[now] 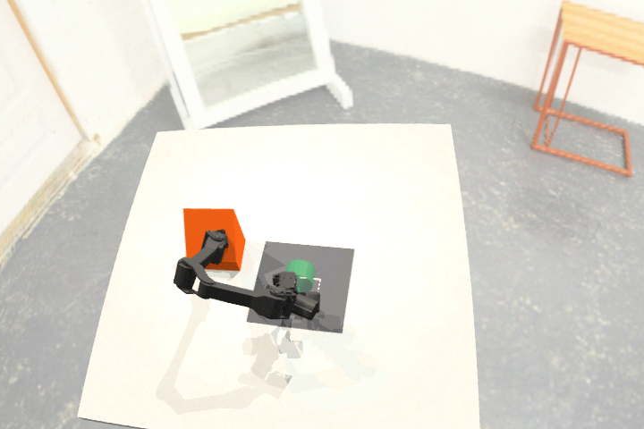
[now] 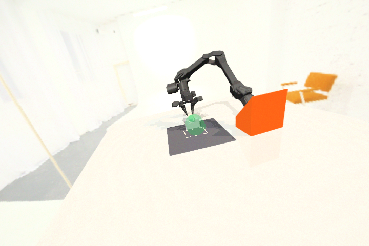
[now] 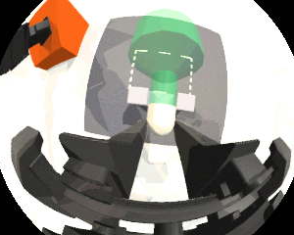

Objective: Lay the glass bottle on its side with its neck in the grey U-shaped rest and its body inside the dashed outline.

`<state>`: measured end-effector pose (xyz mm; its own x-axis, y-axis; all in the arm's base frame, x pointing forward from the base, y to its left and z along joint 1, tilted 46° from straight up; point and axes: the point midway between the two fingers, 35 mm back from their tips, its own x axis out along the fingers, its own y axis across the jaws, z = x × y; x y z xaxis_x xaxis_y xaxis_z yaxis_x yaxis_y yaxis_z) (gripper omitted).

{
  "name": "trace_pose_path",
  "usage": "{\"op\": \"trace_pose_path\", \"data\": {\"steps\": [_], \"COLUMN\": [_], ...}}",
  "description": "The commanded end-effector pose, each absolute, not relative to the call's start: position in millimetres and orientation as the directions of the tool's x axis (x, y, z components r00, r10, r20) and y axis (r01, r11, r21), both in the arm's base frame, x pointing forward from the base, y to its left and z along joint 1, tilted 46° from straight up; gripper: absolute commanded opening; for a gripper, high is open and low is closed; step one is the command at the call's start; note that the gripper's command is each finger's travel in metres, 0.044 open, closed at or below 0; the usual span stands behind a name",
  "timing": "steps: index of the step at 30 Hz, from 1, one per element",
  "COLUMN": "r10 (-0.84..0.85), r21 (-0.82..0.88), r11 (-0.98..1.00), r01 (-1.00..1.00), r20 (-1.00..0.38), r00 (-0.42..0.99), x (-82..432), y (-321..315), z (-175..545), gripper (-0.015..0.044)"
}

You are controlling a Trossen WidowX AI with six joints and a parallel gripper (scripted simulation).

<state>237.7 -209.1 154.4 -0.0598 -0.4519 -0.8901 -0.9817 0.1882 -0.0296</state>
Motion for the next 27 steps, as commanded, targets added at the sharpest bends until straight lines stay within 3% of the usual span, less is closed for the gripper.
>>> {"op": "trace_pose_path", "data": {"steps": [1,27], "r10": [-0.451,-0.459], "r21": [-0.028,-0.034], "r11": [0.187,0.195], "r01": [-0.982,-0.980], "r20": [-0.891,-0.886], "r00": [-0.060,-0.061], "x": [237.1,236.1], "y": [-210.8,-215.3], "z": [152.9,149.7], "gripper": [0.0129,0.0129]}}
